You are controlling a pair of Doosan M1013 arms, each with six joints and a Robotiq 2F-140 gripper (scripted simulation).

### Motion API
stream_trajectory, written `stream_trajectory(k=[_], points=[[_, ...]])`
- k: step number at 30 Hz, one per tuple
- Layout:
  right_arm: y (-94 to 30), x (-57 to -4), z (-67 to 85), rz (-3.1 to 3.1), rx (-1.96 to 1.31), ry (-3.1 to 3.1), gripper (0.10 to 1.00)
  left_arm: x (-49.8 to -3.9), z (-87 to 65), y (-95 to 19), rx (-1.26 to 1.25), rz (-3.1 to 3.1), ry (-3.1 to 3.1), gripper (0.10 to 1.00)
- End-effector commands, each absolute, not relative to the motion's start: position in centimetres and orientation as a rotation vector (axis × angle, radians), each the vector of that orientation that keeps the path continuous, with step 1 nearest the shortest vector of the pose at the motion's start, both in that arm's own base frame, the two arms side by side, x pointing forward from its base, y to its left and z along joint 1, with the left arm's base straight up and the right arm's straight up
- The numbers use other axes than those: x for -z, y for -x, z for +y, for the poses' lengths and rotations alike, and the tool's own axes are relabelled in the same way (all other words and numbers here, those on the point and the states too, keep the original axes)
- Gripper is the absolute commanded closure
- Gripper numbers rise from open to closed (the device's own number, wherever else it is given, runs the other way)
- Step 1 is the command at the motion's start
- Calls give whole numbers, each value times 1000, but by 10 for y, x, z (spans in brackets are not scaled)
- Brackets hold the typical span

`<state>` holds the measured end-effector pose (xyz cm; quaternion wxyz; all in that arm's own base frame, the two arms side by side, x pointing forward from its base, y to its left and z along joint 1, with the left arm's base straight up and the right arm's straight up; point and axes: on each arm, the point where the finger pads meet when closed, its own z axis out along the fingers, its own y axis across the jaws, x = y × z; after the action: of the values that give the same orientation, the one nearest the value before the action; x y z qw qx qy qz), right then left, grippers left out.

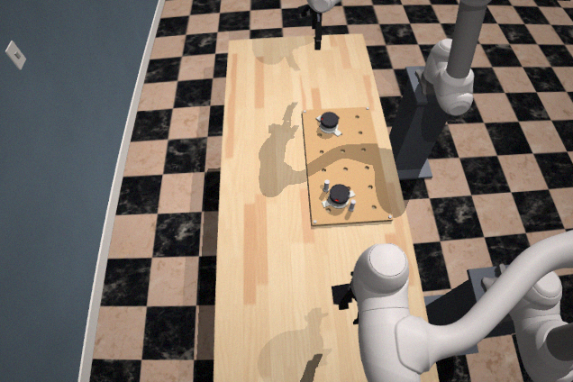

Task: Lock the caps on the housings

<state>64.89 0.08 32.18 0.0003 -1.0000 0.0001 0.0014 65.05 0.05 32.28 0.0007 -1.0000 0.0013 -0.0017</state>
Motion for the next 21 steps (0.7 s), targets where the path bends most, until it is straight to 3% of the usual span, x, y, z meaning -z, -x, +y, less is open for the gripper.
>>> stream_trajectory(k=[1, 21], points=[[-649, -322, 1, 1, -3, 3141, 98, -322, -5, -650, 7, -41, 3140, 403], [-649, -322, 1, 1, -3, 3141, 98, -299, -64, -645, 9, -557, 3088, 403]])
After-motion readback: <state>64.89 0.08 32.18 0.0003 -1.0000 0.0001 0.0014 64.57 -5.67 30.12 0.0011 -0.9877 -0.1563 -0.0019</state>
